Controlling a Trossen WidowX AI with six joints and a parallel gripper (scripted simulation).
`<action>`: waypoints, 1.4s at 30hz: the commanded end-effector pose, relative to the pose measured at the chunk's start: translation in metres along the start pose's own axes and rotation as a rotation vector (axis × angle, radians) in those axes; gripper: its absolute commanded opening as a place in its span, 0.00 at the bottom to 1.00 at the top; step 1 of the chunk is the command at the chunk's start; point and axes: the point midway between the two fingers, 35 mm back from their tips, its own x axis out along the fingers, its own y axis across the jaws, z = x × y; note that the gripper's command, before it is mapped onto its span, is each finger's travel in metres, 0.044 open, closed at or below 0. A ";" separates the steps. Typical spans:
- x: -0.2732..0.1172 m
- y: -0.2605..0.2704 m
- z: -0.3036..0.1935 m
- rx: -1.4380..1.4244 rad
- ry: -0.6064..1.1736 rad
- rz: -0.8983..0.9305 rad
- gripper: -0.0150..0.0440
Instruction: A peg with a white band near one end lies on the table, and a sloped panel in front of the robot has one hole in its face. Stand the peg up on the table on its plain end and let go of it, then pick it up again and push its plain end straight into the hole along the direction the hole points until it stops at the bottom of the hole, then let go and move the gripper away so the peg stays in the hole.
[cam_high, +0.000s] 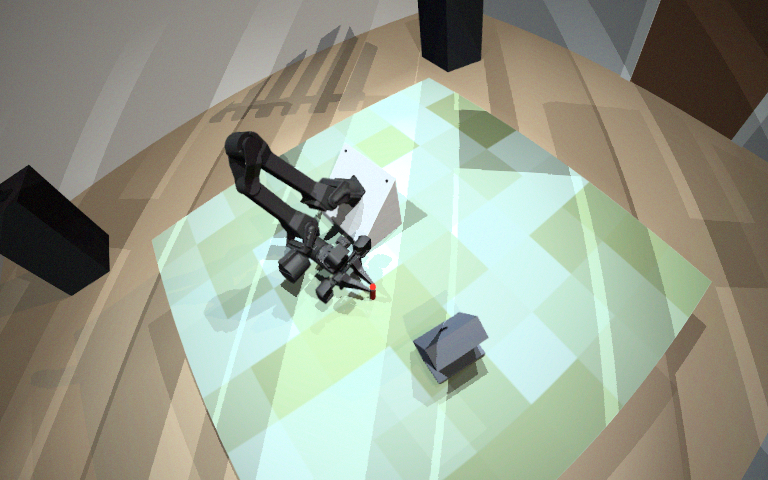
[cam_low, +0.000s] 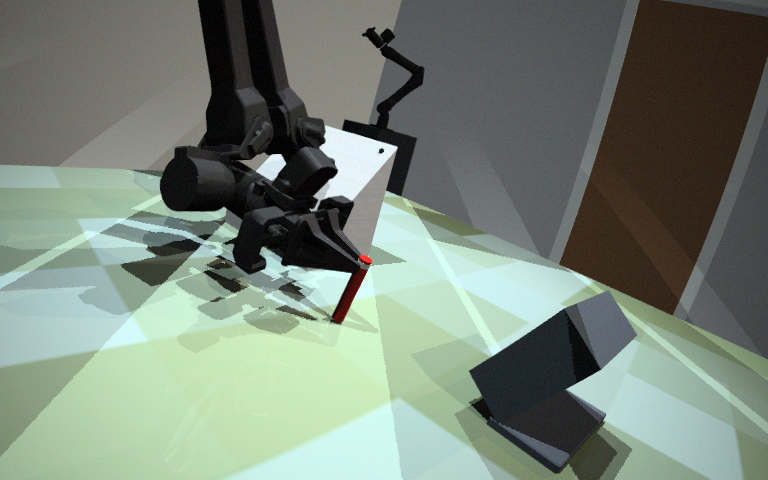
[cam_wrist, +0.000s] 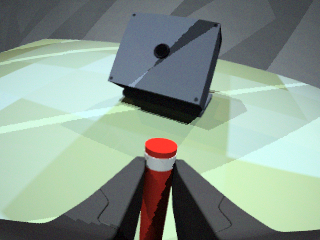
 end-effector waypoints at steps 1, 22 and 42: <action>-0.001 -0.001 0.000 -0.006 0.000 0.000 0.34; -0.002 -0.003 -0.005 -0.002 0.004 -0.011 0.34; -0.006 -0.003 -0.005 -0.003 -0.017 -0.014 0.35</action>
